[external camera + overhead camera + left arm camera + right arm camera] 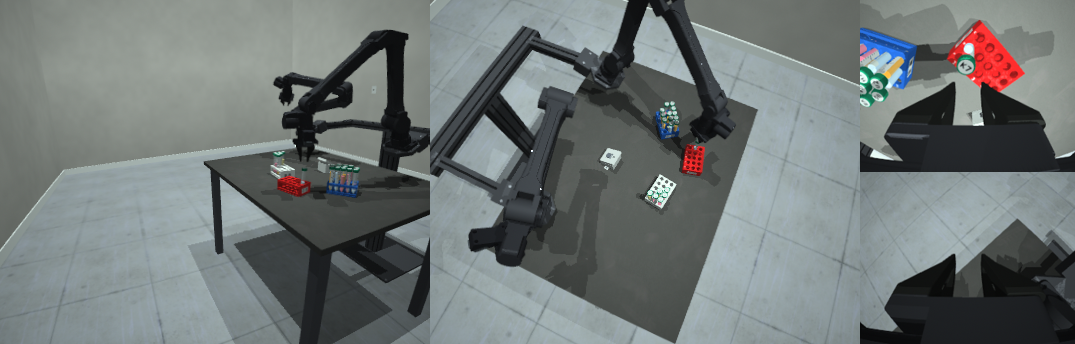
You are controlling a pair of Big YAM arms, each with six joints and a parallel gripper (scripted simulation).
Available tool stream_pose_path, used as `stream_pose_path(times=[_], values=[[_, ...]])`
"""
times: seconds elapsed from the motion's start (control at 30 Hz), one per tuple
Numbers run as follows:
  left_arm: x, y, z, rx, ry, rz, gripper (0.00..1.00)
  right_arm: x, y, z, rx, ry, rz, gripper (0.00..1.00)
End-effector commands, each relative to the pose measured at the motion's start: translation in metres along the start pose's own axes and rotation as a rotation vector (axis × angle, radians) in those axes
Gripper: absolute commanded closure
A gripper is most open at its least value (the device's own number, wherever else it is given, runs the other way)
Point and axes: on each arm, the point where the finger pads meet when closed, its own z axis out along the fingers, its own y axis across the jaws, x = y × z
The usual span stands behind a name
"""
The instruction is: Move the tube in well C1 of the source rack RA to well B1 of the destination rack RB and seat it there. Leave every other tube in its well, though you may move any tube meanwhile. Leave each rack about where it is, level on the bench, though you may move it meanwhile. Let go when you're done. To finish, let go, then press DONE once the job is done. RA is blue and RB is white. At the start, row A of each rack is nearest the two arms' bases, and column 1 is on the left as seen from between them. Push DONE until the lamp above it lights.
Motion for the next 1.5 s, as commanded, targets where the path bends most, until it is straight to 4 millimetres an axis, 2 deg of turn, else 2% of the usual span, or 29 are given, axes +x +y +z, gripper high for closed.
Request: stream_pose_path(times=[0.0, 0.1, 0.2, 0.37, 0.4, 0.43, 0.47, 0.67, 0.73, 1.07, 1.13, 1.17, 1.2, 1.3, 1.47], values=[[-0.004, -0.025, -0.034, 0.062, -0.016, -0.008, 0.70, -0.008, 0.009, -0.011, -0.029, -0.016, 0.009, 0.70], [-0.007, -0.024, -0.042, 0.061, -0.017, -0.011, 0.70, -0.008, 0.009, -0.011, -0.029, -0.016, 0.009, 0.70], [-0.004, -0.020, -0.041, 0.052, -0.013, -0.006, 0.70, -0.008, 0.009, -0.011, -0.029, -0.016, 0.009, 0.70], [-0.004, -0.024, -0.058, 0.063, -0.016, -0.009, 0.70, -0.008, 0.009, -0.011, -0.029, -0.016, 0.009, 0.70], [-0.004, -0.024, -0.058, 0.063, -0.016, -0.009, 0.70, -0.008, 0.009, -0.011, -0.029, -0.016, 0.009, 0.70], [-0.004, -0.012, -0.040, 0.029, -0.009, -0.004, 0.70, -0.008, 0.009, -0.011, -0.029, -0.016, 0.009, 0.70], [0.009, -0.001, -0.042, 0.017, -0.005, 0.054, 0.70, -0.008, 0.009, -0.011, -0.029, -0.016, 0.009, 0.70], [0.045, 0.006, -0.043, 0.034, -0.010, 0.250, 0.70, -0.008, 0.009, -0.011, -0.029, -0.016, 0.009, 0.70], [0.045, 0.006, -0.043, 0.034, -0.010, 0.250, 0.70, -0.008, 0.009, -0.011, -0.029, -0.016, 0.009, 0.70], [0.104, 0.024, -0.045, 0.032, -0.011, 0.583, 0.70, -0.008, 0.009, -0.011, -0.029, -0.016, 0.009, 0.70], [0.104, 0.024, -0.045, 0.032, -0.010, 0.650, 0.70, -0.008, 0.009, -0.011, -0.029, -0.016, 0.009, 0.70], [0.094, 0.025, -0.043, 0.024, -0.015, 0.662, 0.70, -0.008, 0.009, -0.011, -0.029, -0.016, 0.009, 0.70], [0.093, 0.025, -0.043, 0.024, -0.016, 0.692, 0.70, -0.008, 0.009, -0.011, -0.029, -0.016, 0.009, 0.70], [0.093, 0.024, -0.043, 0.024, -0.017, 0.726, 0.70, -0.008, 0.009, -0.011, -0.029, -0.016, 0.009, 0.70], [0.093, 0.025, -0.043, 0.024, -0.015, 0.893, 0.70, -0.008, 0.009, -0.011, -0.029, -0.016, 0.009, 0.70]])
